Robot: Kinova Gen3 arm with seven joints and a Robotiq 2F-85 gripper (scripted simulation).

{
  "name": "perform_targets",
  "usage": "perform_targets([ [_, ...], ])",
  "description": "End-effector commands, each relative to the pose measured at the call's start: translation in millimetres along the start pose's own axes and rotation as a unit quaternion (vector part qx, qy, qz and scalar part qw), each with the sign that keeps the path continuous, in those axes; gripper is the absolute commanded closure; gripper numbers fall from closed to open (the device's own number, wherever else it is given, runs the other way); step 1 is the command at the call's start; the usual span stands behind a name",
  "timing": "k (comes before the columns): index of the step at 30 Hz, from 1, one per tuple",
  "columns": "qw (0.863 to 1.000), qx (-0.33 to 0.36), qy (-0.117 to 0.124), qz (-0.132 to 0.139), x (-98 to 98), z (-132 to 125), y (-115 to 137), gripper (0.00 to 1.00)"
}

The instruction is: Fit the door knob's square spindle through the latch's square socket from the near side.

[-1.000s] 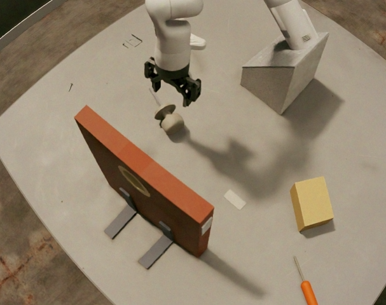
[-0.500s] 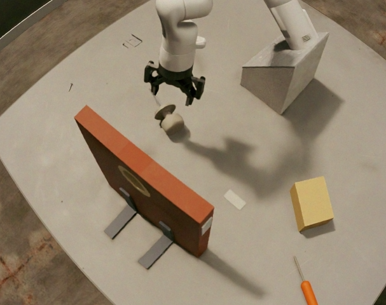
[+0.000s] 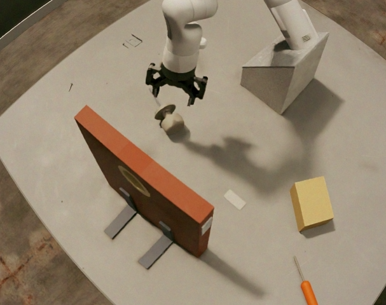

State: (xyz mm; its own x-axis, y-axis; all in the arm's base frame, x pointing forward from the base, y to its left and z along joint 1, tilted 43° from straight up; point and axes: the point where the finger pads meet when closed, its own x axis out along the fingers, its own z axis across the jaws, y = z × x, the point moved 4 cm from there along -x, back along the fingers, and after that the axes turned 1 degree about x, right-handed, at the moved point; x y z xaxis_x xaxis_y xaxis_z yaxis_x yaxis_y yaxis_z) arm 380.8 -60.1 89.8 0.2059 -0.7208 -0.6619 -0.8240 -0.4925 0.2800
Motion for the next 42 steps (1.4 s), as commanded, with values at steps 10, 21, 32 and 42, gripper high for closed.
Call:
perform_targets([
  [10,0.997,-0.075,0.017,-0.012,6.6,7,5,0.10],
  [21,0.996,-0.084,0.020,-0.014,8.4,7,5,0.10],
  [32,0.989,-0.139,0.033,-0.024,10.3,8,7,0.10],
  [42,0.982,-0.184,0.042,-0.030,15.6,12,10,0.10],
])
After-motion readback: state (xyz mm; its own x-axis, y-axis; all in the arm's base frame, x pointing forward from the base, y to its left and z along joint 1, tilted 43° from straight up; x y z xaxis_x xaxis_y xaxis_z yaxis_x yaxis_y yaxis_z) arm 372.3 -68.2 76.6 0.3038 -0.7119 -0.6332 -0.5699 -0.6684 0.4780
